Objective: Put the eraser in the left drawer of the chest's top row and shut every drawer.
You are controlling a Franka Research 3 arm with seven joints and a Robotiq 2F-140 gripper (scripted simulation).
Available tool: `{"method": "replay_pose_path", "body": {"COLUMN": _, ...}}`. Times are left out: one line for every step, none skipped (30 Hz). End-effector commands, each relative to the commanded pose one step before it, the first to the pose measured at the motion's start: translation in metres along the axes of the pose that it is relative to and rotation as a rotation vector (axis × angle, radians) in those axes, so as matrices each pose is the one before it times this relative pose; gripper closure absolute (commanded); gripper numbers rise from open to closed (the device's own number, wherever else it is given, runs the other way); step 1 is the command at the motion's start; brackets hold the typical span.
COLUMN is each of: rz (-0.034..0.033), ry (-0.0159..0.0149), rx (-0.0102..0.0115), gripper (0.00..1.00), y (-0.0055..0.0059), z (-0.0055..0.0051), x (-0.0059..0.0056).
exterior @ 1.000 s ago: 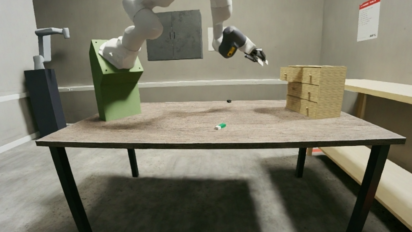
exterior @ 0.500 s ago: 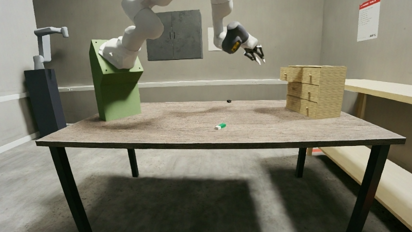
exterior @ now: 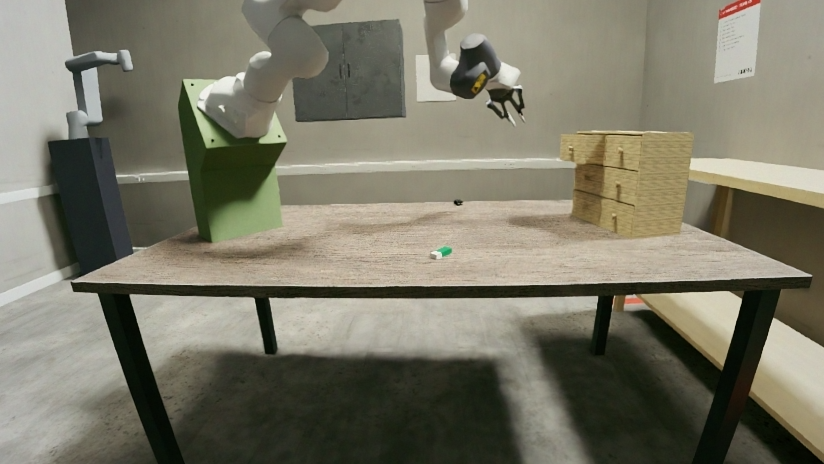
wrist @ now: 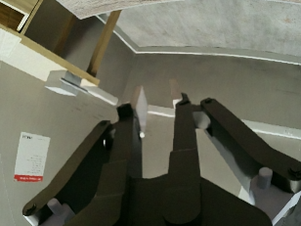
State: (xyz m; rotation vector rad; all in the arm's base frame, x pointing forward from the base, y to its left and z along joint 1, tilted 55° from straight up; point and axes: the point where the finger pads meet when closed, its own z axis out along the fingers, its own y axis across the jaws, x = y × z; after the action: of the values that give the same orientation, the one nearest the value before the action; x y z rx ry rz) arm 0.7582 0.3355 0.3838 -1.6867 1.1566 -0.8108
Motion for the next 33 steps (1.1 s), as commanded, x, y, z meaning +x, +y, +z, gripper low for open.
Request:
{"method": "replay_pose_path", "body": {"rz": -0.07203, "ry": 0.00808, "rx": -0.04882, "gripper": 0.72, "y": 0.01017, "z": 0.00216, "x": -0.00276}}
{"method": "replay_pose_path", "body": {"rz": 0.00000, "ry": 0.00000, "rx": 0.00000, "gripper": 0.72, "y": 0.00000, "z": 0.00000, "x": 0.00000}}
{"method": "replay_pose_path", "body": {"rz": -0.01061, "ry": -0.00012, "rx": -0.00617, "gripper": 0.72, "y": 0.00078, "z": -0.00011, "x": -0.00121}}
{"method": "replay_pose_path", "body": {"rz": -0.01074, "ry": -0.00002, "rx": -0.00602, "gripper": 0.72, "y": 0.00070, "z": -0.00015, "x": -0.00117}}
{"method": "replay_pose_path", "body": {"rz": -0.01087, "ry": 0.00009, "rx": -0.00586, "gripper": 0.72, "y": 0.00062, "z": -0.00020, "x": -0.00112}}
{"method": "replay_pose_path", "body": {"rz": -0.00977, "ry": 0.00006, "rx": -0.00532, "gripper": 0.72, "y": 0.00058, "z": -0.00017, "x": -0.00100}}
{"method": "replay_pose_path", "body": {"rz": -0.00777, "ry": -0.00011, "rx": -0.00456, "gripper": 0.72, "y": 0.00059, "z": -0.00009, "x": -0.00085}}
{"method": "replay_pose_path", "body": {"rz": -0.00786, "ry": -0.00005, "rx": -0.00445, "gripper": 0.72, "y": 0.00054, "z": -0.00012, "x": -0.00083}}
{"method": "replay_pose_path", "body": {"rz": -0.00794, "ry": 0.00001, "rx": -0.00435, "gripper": 0.72, "y": 0.00048, "z": -0.00015, "x": -0.00080}}
{"method": "replay_pose_path", "body": {"rz": -0.00802, "ry": 0.00008, "rx": -0.00425, "gripper": 0.72, "y": 0.00042, "z": -0.00019, "x": -0.00078}}
{"method": "replay_pose_path", "body": {"rz": -0.00810, "ry": 0.00014, "rx": -0.00415, "gripper": 0.72, "y": 0.00037, "z": -0.00022, "x": -0.00075}}
{"method": "replay_pose_path", "body": {"rz": -0.00652, "ry": -0.00001, "rx": -0.00367, "gripper": 0.72, "y": 0.00044, "z": -0.00011, "x": -0.00064}}
{"method": "replay_pose_path", "body": {"rz": -0.00592, "ry": -0.00006, "rx": -0.00345, "gripper": 0.72, "y": 0.00045, "z": -0.00008, "x": -0.00060}}
{"method": "replay_pose_path", "body": {"rz": -0.00597, "ry": -0.00003, "rx": -0.00338, "gripper": 0.72, "y": 0.00041, "z": -0.00010, "x": -0.00059}}
{"method": "replay_pose_path", "body": {"rz": -0.00603, "ry": 0.00001, "rx": -0.00331, "gripper": 0.72, "y": 0.00037, "z": -0.00013, "x": -0.00057}}
{"method": "replay_pose_path", "body": {"rz": -0.00608, "ry": 0.00004, "rx": -0.00324, "gripper": 0.72, "y": 0.00033, "z": -0.00015, "x": -0.00056}}
{"method": "replay_pose_path", "body": {"rz": -0.00614, "ry": 0.00008, "rx": -0.00317, "gripper": 0.72, "y": 0.00029, "z": -0.00018, "x": -0.00055}}
{"method": "replay_pose_path", "body": {"rz": 0.00000, "ry": 0.00000, "rx": 0.00000, "gripper": 0.72, "y": 0.00000, "z": 0.00000, "x": 0.00000}}
{"method": "replay_pose_path", "body": {"rz": 0.00000, "ry": 0.00000, "rx": 0.00000, "gripper": 0.72, "y": 0.00000, "z": 0.00000, "x": 0.00000}}
{"method": "replay_pose_path", "body": {"rz": -0.00619, "ry": 0.00012, "rx": -0.00310, "gripper": 0.72, "y": 0.00024, "z": -0.00020, "x": -0.00053}}
{"method": "replay_pose_path", "body": {"rz": -0.00586, "ry": 0.00011, "rx": -0.00299, "gripper": 0.72, "y": 0.00026, "z": -0.00018, "x": -0.00050}}
{"method": "replay_pose_path", "body": {"rz": -0.00484, "ry": -0.00004, "rx": -0.00284, "gripper": 0.72, "y": 0.00039, "z": -0.00006, "x": -0.00046}}
{"method": "replay_pose_path", "body": {"rz": -0.00488, "ry": -0.00002, "rx": -0.00279, "gripper": 0.72, "y": 0.00036, "z": -0.00008, "x": -0.00045}}
{"method": "replay_pose_path", "body": {"rz": -0.00492, "ry": 0.00000, "rx": -0.00274, "gripper": 0.72, "y": 0.00033, "z": -0.00011, "x": -0.00044}}
{"method": "replay_pose_path", "body": {"rz": -0.00496, "ry": 0.00002, "rx": -0.00269, "gripper": 0.72, "y": 0.00030, "z": -0.00013, "x": -0.00044}}
{"method": "replay_pose_path", "body": {"rz": -0.00500, "ry": 0.00005, "rx": -0.00264, "gripper": 0.72, "y": 0.00027, "z": -0.00015, "x": -0.00043}}
{"method": "replay_pose_path", "body": {"rz": -0.00504, "ry": 0.00007, "rx": -0.00260, "gripper": 0.72, "y": 0.00024, "z": -0.00017, "x": -0.00042}}
{"method": "replay_pose_path", "body": {"rz": -0.00507, "ry": 0.00009, "rx": -0.00255, "gripper": 0.72, "y": 0.00021, "z": -0.00019, "x": -0.00041}}
{"method": "replay_pose_path", "body": {"rz": -0.00511, "ry": 0.00012, "rx": -0.00250, "gripper": 0.72, "y": 0.00017, "z": -0.00021, "x": -0.00040}}
{"method": "replay_pose_path", "body": {"rz": -0.00501, "ry": 0.00012, "rx": -0.00248, "gripper": 0.72, "y": 0.00019, "z": -0.00019, "x": -0.00039}}
{"method": "replay_pose_path", "body": {"rz": -0.00445, "ry": 0.00002, "rx": -0.00255, "gripper": 0.72, "y": 0.00034, "z": -0.00008, "x": -0.00037}}
{"method": "replay_pose_path", "body": {"rz": -0.00448, "ry": 0.00002, "rx": -0.00252, "gripper": 0.72, "y": 0.00032, "z": -0.00009, "x": -0.00037}}
{"method": "replay_pose_path", "body": {"rz": -0.00451, "ry": 0.00003, "rx": -0.00248, "gripper": 0.72, "y": 0.00030, "z": -0.00011, "x": -0.00037}}
